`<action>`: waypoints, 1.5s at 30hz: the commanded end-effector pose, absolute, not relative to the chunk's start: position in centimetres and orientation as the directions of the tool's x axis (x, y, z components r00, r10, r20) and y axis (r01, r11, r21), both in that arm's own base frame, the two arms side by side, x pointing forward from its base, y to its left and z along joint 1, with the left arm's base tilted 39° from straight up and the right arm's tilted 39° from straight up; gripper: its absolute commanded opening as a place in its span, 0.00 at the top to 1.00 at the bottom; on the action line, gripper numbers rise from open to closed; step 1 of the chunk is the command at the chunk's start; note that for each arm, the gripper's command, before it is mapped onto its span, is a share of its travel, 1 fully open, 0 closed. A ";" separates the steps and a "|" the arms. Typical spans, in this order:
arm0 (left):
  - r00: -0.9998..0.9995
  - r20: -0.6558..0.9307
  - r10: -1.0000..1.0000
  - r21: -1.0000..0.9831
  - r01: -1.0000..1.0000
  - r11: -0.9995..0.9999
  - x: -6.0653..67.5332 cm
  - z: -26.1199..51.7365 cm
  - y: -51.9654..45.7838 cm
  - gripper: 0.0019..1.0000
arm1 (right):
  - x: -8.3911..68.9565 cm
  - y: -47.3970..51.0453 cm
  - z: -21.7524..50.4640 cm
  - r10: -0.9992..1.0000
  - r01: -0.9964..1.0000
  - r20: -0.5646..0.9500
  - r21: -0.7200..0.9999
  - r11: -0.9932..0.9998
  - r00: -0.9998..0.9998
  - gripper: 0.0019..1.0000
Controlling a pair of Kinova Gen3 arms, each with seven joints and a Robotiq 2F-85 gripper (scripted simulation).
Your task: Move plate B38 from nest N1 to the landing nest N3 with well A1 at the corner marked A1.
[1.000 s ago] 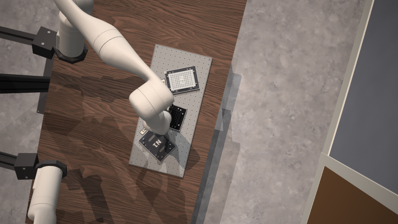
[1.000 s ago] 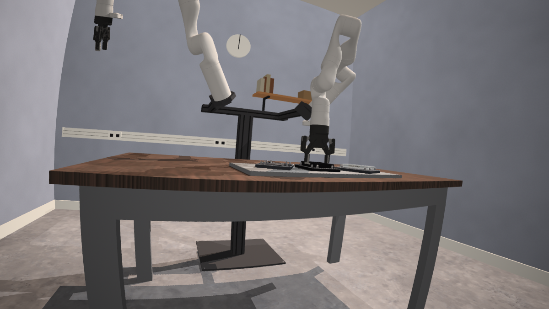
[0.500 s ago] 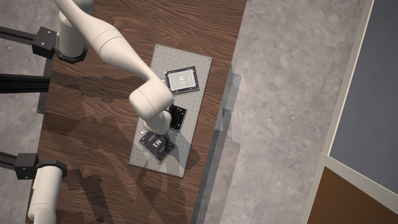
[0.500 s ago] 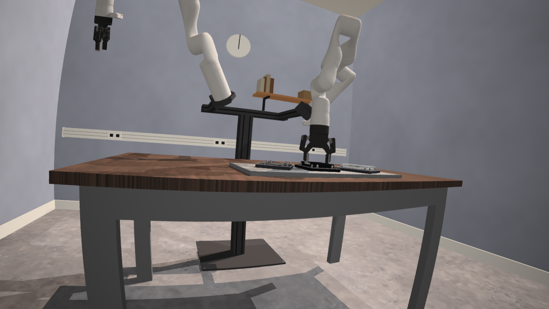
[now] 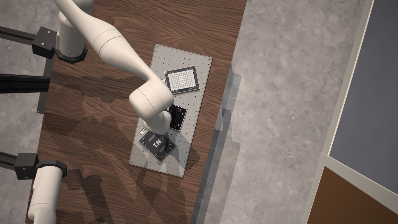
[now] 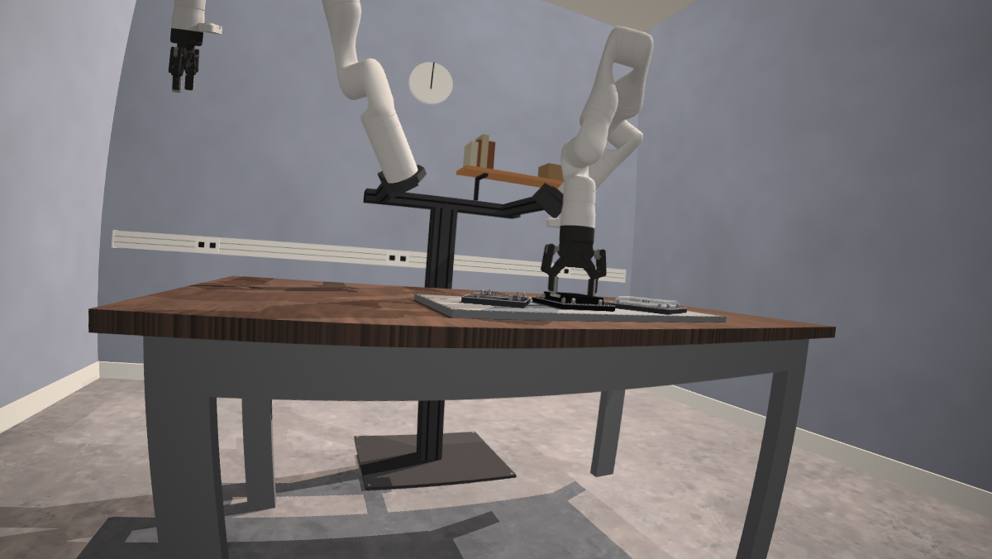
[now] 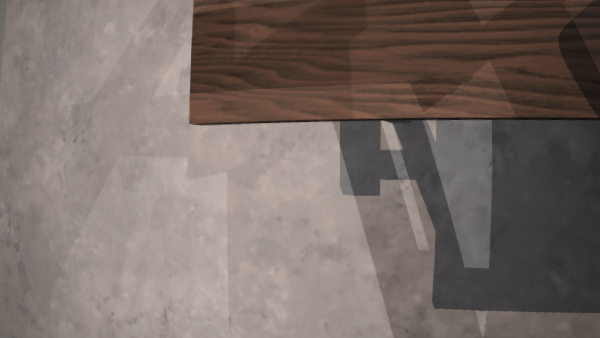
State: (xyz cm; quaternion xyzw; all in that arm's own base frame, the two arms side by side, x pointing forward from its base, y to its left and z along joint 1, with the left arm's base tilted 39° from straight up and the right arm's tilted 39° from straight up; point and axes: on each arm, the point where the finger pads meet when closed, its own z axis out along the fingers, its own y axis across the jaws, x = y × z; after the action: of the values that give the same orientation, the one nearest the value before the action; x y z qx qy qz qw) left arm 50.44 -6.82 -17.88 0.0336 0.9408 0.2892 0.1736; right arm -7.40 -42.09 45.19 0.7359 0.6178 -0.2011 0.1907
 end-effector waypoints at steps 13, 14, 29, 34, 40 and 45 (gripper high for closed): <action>-0.937 -0.309 0.165 0.555 -0.036 0.831 50.6 -17.7 -6.9 0.00 | -7.6 -41.9 45.3 0.832 0.986 -0.533 0.030 -0.166 0.157 0.00; -0.937 -0.309 0.165 0.555 -0.036 0.831 50.6 -17.7 -6.9 0.00 | -7.6 -41.9 45.3 0.832 0.986 -0.533 0.030 -0.166 0.157 0.00; -0.937 -0.309 0.165 0.555 -0.036 0.831 50.6 -17.7 -6.9 0.00 | -7.6 -41.9 45.3 0.832 0.986 -0.533 0.030 -0.166 0.157 0.00; -0.938 -0.304 0.169 0.559 -0.032 0.829 50.2 -17.2 -7.1 0.00 | -7.6 -41.9 45.3 0.832 0.986 -0.533 0.030 -0.166 0.157 0.00; -0.938 -0.304 0.166 0.558 -0.034 0.829 49.9 -16.8 -7.6 0.00 | -7.6 -41.9 45.3 0.832 0.986 -0.533 0.030 -0.166 0.157 0.00; -0.938 -0.304 0.166 0.558 -0.034 0.829 49.7 -16.4 -7.9 0.00 | -7.6 -41.9 45.3 0.832 0.986 -0.533 0.030 -0.166 0.157 0.00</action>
State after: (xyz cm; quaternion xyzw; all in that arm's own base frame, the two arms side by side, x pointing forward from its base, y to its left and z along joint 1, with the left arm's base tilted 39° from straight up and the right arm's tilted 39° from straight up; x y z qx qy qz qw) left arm 50.01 -7.37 -16.82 0.0341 0.9408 0.2895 0.1728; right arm -7.40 -42.09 45.19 0.7359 0.6178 -0.2011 0.1907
